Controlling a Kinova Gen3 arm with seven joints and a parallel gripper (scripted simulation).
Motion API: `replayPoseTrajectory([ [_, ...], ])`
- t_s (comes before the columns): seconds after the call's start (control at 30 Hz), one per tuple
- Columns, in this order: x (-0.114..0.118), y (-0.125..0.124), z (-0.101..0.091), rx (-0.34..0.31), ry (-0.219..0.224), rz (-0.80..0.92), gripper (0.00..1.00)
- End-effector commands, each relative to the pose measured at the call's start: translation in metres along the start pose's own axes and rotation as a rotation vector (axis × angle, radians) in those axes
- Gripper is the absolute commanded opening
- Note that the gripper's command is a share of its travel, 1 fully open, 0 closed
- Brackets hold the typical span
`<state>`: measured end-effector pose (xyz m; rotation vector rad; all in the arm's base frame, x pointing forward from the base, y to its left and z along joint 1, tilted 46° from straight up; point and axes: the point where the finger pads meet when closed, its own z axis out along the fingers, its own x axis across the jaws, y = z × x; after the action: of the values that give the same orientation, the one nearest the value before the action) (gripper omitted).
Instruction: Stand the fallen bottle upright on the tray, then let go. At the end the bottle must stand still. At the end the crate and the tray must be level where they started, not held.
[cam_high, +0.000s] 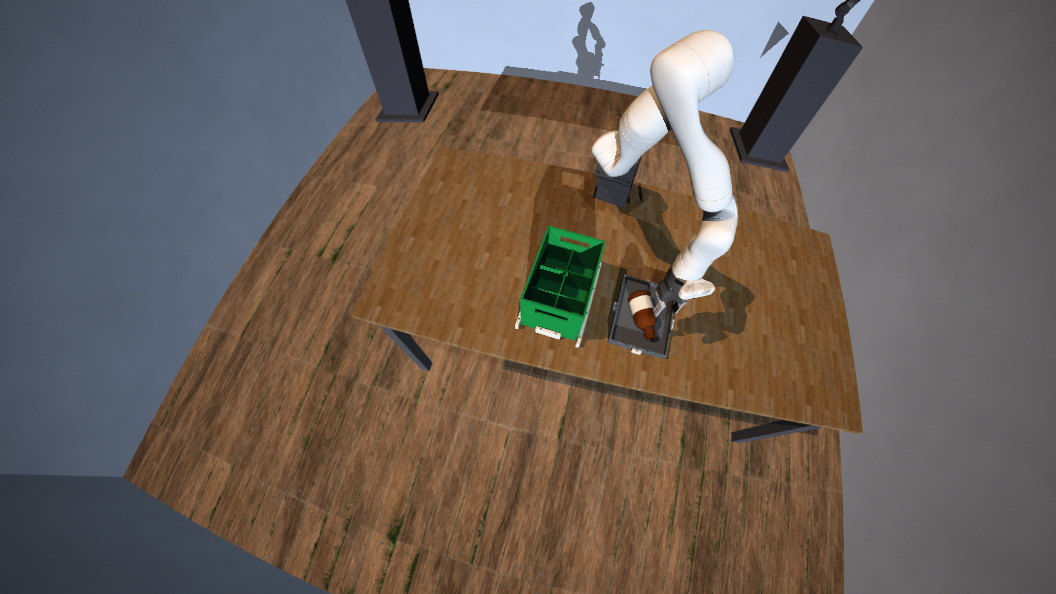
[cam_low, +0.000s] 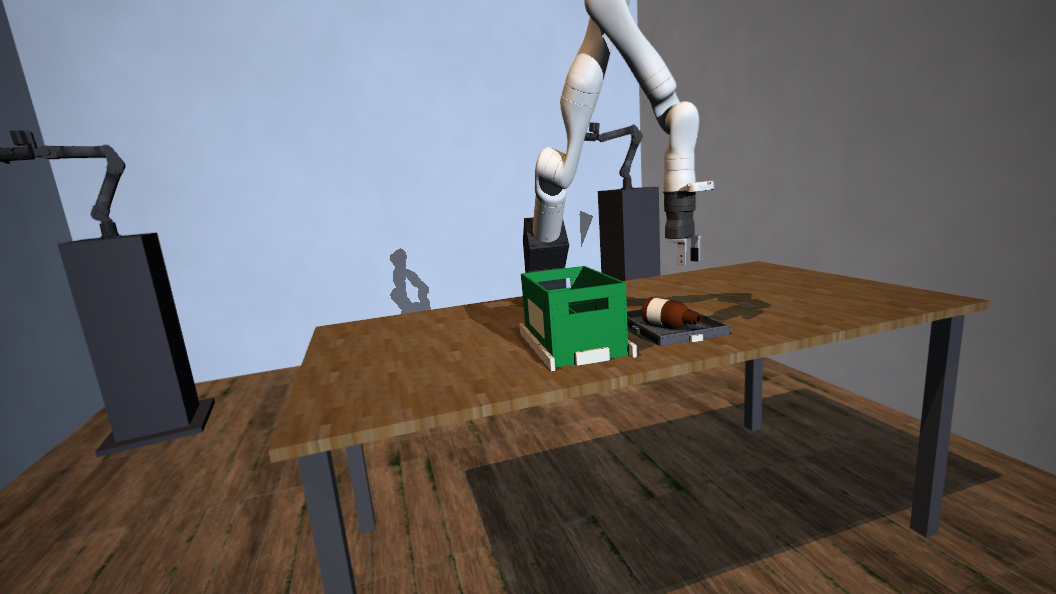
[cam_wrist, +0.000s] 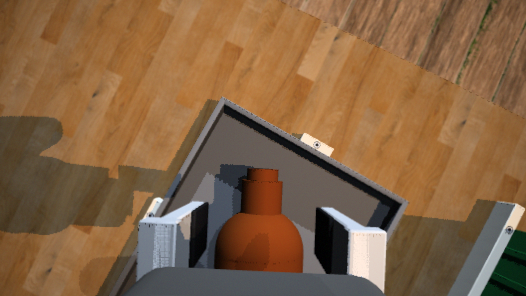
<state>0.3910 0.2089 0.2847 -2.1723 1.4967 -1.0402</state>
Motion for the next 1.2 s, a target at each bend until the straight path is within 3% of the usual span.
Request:
replayPoseTrajectory([
  [0.0,0.000,0.000,0.000,0.001,0.000,0.000,1.00],
  [0.5,0.000,0.000,0.012,0.001,0.000,0.000,1.00],
  [1.17,0.000,0.000,0.067,0.001,0.000,0.000,1.00],
])
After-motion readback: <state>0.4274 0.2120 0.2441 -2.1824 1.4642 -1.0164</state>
